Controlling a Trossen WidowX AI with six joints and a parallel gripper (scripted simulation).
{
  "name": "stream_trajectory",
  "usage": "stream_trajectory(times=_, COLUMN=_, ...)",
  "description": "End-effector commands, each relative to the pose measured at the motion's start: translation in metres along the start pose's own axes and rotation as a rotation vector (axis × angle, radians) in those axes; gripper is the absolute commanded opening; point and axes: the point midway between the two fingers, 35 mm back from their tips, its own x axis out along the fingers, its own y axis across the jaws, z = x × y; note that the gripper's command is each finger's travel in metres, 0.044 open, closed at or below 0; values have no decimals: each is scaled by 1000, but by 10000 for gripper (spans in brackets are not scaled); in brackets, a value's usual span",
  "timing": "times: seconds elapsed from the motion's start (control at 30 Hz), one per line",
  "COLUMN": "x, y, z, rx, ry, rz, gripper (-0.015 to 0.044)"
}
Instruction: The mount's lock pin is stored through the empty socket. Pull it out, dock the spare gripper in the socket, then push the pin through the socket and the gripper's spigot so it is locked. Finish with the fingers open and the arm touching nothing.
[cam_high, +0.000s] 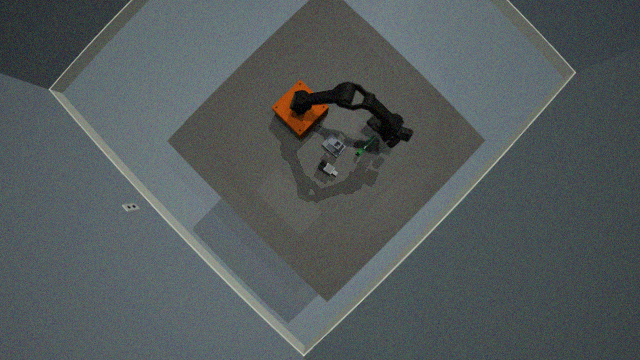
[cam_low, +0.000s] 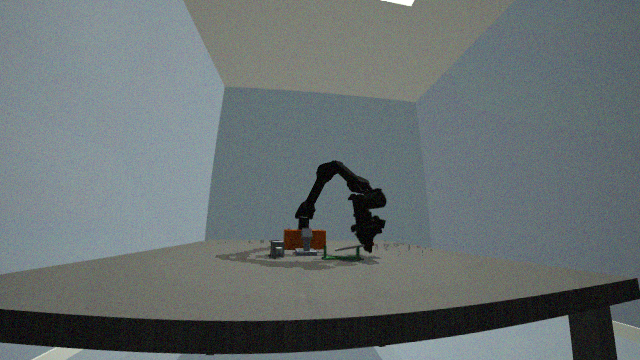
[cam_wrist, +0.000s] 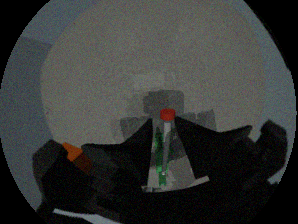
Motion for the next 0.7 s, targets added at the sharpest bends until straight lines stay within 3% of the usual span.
stream_trajectory(times=0.0, x=0, y=0, z=0, rx=0, ry=0, rz=-1, gripper=200)
stream_trajectory(times=0.67, x=-35, y=9, z=2, rx=7, ry=17, rz=31, gripper=200)
